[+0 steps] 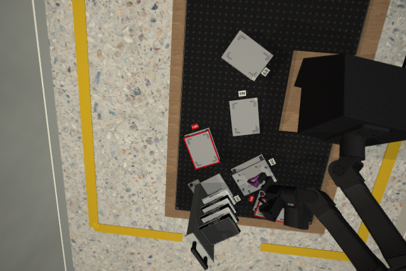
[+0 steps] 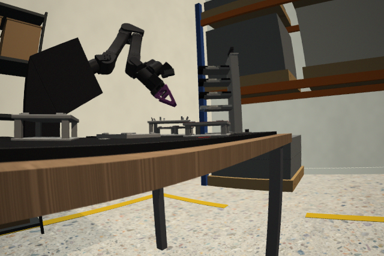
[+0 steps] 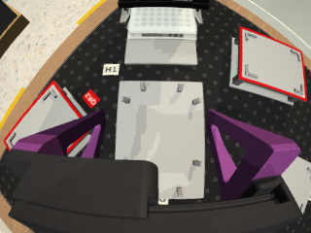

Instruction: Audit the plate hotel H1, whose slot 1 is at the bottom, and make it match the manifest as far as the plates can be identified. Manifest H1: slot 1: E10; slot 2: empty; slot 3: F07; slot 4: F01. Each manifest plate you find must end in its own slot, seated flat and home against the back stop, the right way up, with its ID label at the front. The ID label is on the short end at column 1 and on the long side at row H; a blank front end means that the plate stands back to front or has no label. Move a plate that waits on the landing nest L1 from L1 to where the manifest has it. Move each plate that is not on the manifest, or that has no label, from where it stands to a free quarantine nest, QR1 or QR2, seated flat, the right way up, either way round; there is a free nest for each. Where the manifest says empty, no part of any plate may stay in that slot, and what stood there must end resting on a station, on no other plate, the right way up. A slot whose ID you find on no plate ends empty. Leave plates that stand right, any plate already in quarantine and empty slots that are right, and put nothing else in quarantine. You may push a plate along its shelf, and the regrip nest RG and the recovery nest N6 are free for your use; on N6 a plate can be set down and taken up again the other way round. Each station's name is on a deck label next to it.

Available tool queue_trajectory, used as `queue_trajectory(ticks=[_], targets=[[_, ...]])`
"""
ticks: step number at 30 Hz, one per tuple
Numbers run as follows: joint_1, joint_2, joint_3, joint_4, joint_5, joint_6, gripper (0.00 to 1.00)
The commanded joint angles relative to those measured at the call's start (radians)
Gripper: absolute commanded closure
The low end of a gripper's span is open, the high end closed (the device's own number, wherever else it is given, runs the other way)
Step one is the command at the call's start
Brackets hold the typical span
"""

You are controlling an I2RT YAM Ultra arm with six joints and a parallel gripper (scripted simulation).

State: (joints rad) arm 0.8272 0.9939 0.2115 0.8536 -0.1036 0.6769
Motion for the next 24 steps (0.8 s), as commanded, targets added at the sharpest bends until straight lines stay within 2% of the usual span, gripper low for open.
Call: queue_trajectory(ticks=[1, 13, 15, 24], targets=[[-0.011, -0.035, -0.012, -0.031, 0.005, 0.000, 0.00], [-0.020, -0.194, -0.061, -0.141, -0.005, 0.000, 0.00], [-0.020, -0.194, -0.061, -0.141, -0.005, 0.000, 0.00], [-0.029, -0.333, -0.090, -0.251, -0.014, 0.001, 0.00]])
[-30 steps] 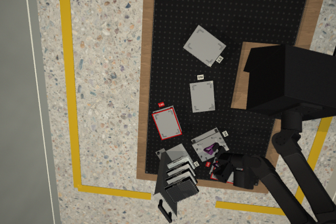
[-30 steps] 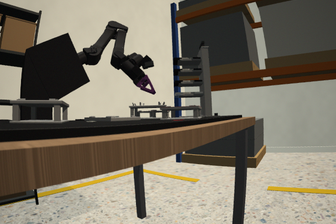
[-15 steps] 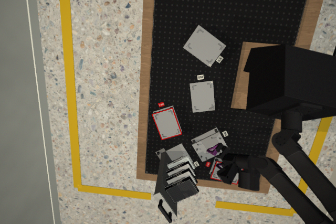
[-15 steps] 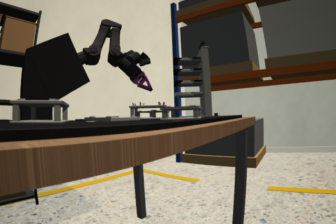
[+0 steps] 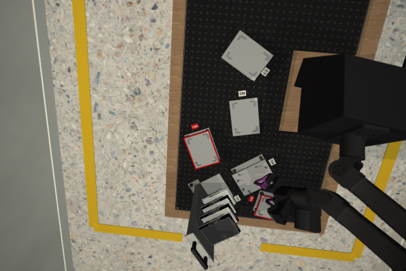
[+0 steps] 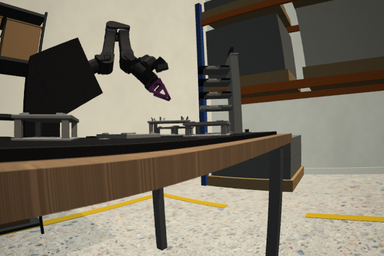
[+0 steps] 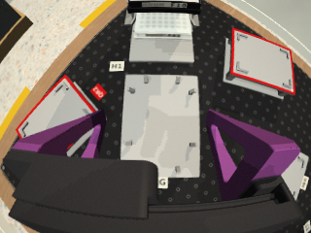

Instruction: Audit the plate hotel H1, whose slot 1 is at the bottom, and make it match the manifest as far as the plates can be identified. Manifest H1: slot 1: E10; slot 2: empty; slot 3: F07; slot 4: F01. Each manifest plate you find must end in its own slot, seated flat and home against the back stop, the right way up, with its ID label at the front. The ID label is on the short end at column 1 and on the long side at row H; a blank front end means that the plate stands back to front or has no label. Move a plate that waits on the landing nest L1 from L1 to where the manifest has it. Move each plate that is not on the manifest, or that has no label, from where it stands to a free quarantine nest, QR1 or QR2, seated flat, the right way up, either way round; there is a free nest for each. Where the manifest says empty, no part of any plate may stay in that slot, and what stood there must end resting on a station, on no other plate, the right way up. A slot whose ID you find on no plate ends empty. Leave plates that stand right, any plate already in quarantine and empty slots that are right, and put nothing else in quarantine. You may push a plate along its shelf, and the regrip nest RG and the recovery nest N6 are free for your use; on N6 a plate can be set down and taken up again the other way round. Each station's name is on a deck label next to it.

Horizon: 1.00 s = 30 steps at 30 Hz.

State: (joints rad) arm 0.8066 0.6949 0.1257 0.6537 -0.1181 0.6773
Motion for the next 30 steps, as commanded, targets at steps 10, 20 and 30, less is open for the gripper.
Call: queue_trajectory(ticks=[10, 20, 30], targets=[[-0.038, -0.094, 0.002, -0.118, -0.029, 0.002, 0.00], [-0.224, -0.314, 0.055, -0.388, -0.215, 0.013, 0.00], [-0.320, -0.372, 0.081, -0.470, -0.311, 0.019, 0.00]])
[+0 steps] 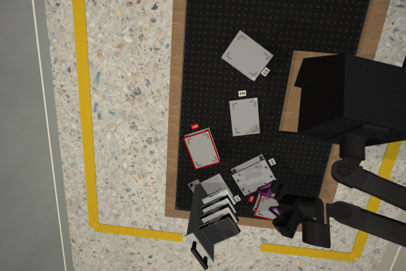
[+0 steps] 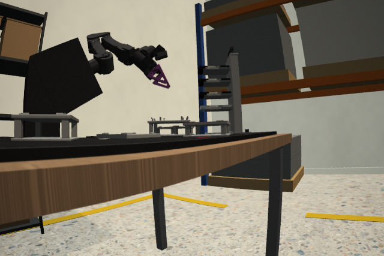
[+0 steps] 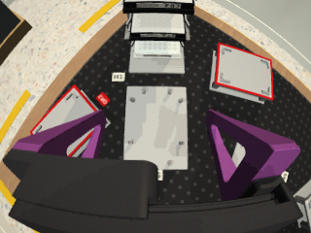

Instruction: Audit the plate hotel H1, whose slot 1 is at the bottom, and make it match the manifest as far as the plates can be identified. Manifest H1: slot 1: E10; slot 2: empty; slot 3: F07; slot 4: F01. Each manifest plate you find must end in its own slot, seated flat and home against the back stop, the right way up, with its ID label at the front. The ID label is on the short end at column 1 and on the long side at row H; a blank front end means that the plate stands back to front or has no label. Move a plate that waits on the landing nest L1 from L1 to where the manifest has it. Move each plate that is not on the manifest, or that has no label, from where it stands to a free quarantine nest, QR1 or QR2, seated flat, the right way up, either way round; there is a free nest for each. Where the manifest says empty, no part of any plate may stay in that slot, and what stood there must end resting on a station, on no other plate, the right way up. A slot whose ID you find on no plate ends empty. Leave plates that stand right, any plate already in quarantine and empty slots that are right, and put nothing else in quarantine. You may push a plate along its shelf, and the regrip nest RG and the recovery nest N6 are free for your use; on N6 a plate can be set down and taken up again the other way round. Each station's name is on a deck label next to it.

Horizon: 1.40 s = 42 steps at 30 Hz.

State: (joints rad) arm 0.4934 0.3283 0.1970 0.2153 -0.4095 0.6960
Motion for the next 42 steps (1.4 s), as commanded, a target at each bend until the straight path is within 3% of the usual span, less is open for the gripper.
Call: queue_trajectory(ticks=[1, 10, 12, 17, 29, 42], targets=[[0.017, 0.008, 0.003, -0.012, 0.004, -0.001, 0.00], [0.209, 0.172, -0.051, 0.202, 0.197, -0.013, 0.00], [0.209, 0.172, -0.051, 0.202, 0.197, -0.013, 0.00], [0.290, 0.299, -0.073, 0.351, 0.278, -0.017, 0.00], [0.287, 0.307, -0.069, 0.354, 0.274, -0.017, 0.00], [0.242, 0.399, -0.012, 0.390, 0.230, -0.015, 0.00]])
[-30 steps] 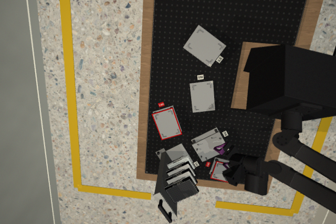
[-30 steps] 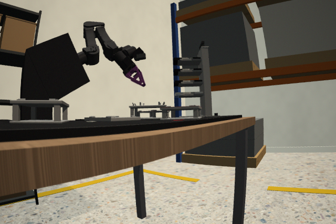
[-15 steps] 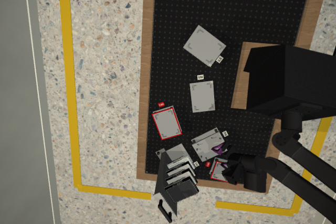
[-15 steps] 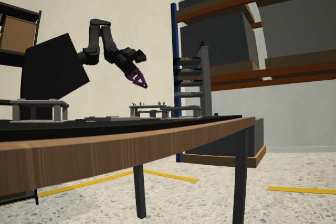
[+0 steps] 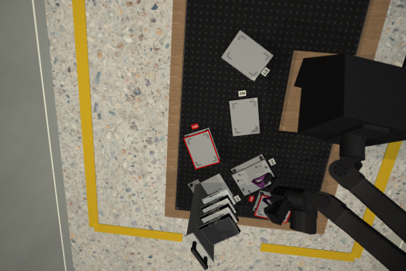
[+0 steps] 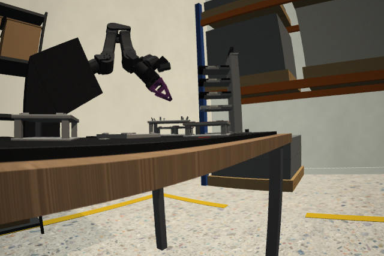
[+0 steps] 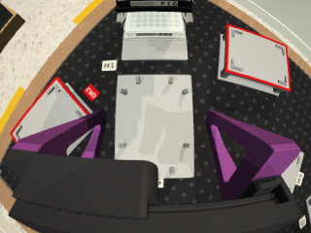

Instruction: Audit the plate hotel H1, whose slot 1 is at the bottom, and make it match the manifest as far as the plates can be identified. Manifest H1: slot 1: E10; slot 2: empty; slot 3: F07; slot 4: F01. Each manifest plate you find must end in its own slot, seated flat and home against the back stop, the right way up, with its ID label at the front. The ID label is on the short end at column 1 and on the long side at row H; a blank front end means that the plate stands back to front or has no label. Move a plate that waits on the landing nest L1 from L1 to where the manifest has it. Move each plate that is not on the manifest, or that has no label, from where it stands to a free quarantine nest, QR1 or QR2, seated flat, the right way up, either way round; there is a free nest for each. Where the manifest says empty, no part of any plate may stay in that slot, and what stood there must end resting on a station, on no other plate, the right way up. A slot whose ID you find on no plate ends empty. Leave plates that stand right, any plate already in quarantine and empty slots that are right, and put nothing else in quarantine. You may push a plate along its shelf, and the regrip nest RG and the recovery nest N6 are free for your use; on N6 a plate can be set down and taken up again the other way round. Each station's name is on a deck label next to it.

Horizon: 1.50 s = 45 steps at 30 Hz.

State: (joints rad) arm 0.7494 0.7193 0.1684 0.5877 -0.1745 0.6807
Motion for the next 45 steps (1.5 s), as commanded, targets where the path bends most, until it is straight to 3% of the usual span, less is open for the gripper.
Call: queue_trajectory(ticks=[1, 45], targets=[[-0.017, 0.014, 0.021, 0.020, -0.008, 0.001, 0.00], [-0.108, 0.220, 0.200, 0.049, -0.098, 0.006, 0.00]])
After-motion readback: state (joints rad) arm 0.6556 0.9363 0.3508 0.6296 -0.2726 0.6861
